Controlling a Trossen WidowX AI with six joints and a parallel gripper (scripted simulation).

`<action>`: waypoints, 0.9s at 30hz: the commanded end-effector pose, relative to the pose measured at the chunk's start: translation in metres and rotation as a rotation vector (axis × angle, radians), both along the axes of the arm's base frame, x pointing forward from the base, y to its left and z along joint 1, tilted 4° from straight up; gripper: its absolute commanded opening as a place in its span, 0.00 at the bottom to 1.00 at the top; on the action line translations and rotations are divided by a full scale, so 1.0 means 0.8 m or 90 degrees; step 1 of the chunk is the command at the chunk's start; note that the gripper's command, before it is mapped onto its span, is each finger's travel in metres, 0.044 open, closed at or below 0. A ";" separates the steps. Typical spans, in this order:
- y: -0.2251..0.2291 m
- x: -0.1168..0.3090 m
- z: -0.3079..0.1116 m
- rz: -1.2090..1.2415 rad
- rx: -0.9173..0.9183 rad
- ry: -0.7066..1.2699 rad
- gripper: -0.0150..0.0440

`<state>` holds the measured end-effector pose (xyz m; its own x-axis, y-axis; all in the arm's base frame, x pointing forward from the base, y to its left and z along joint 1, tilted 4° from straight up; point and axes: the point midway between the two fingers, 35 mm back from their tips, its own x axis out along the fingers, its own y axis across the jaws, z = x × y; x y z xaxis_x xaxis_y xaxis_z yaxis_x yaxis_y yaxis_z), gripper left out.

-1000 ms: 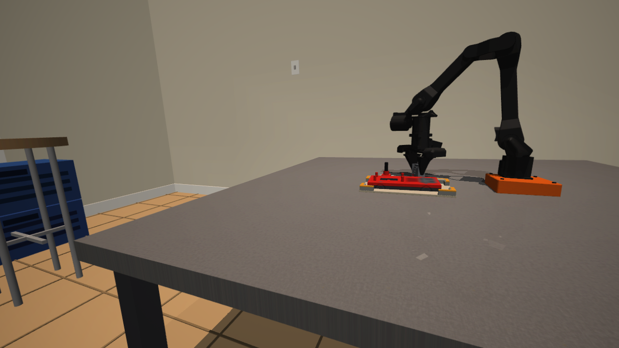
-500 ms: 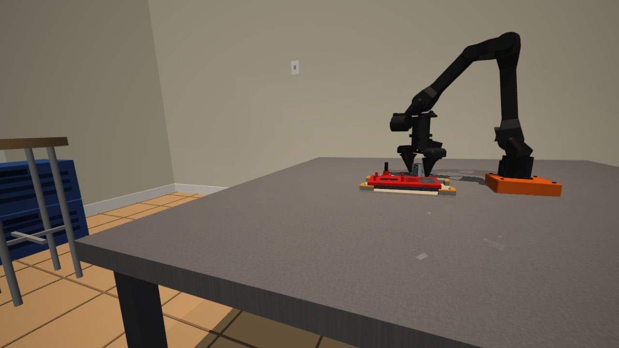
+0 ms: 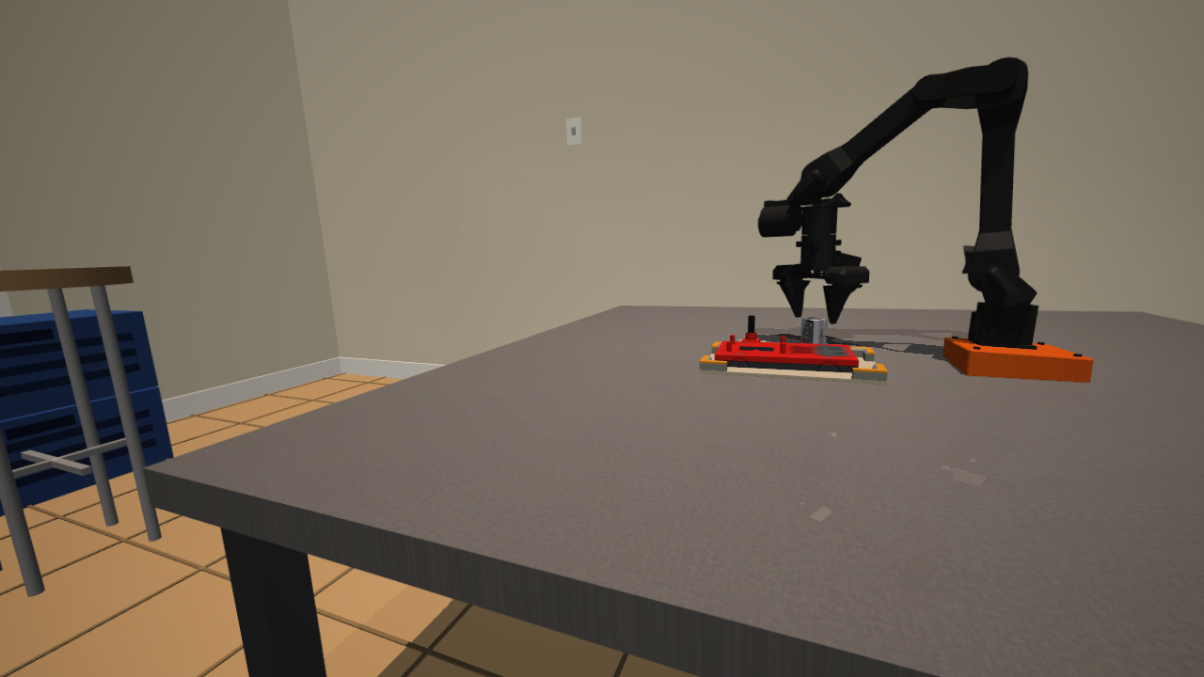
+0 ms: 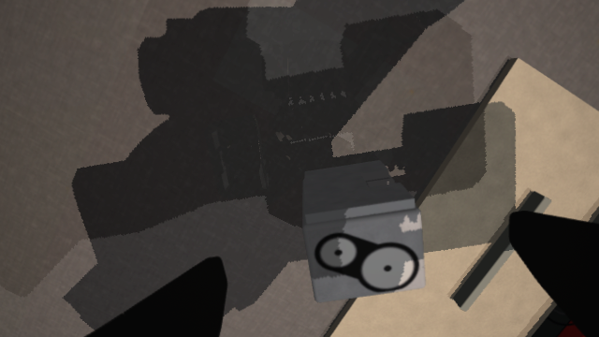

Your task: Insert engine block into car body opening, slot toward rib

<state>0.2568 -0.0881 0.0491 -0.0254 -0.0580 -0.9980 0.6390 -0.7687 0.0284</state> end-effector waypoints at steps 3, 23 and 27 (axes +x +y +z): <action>0.001 0.001 0.012 0.001 0.002 -0.003 1.00; 0.000 0.001 0.010 0.145 0.003 0.006 1.00; 0.000 0.001 0.012 0.233 0.005 0.011 1.00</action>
<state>0.2576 -0.0881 0.0569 -0.0223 -0.0598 -0.9980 0.8169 -0.5766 0.0163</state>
